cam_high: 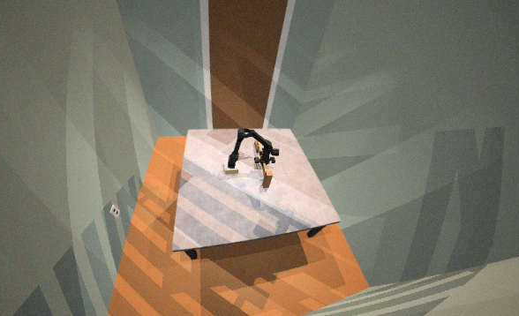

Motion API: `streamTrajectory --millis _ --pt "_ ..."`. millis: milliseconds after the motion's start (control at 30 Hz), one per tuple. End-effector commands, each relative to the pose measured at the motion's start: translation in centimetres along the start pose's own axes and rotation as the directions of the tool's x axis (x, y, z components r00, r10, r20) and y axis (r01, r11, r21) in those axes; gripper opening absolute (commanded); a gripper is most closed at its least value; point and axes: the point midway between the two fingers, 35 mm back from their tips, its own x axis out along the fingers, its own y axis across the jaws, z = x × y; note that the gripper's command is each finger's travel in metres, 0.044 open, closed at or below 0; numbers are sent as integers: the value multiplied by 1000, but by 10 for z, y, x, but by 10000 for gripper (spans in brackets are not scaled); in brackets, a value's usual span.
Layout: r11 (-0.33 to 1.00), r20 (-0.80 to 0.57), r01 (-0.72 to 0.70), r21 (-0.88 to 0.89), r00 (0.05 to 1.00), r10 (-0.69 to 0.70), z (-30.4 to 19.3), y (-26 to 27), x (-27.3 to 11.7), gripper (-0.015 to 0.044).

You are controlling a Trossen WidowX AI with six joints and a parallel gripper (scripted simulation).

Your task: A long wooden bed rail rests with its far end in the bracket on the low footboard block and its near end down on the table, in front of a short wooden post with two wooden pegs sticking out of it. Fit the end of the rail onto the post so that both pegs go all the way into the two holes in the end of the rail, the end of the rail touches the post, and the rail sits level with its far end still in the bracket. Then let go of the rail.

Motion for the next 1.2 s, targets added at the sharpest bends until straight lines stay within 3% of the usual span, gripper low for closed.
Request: streamTrajectory --millis 0,1167 --pt "1000 0 4 -2 1000 -4 -2 -1 -2 0" --pt "1000 -1 4 -2 1000 -4 -13 -2 -2 0"
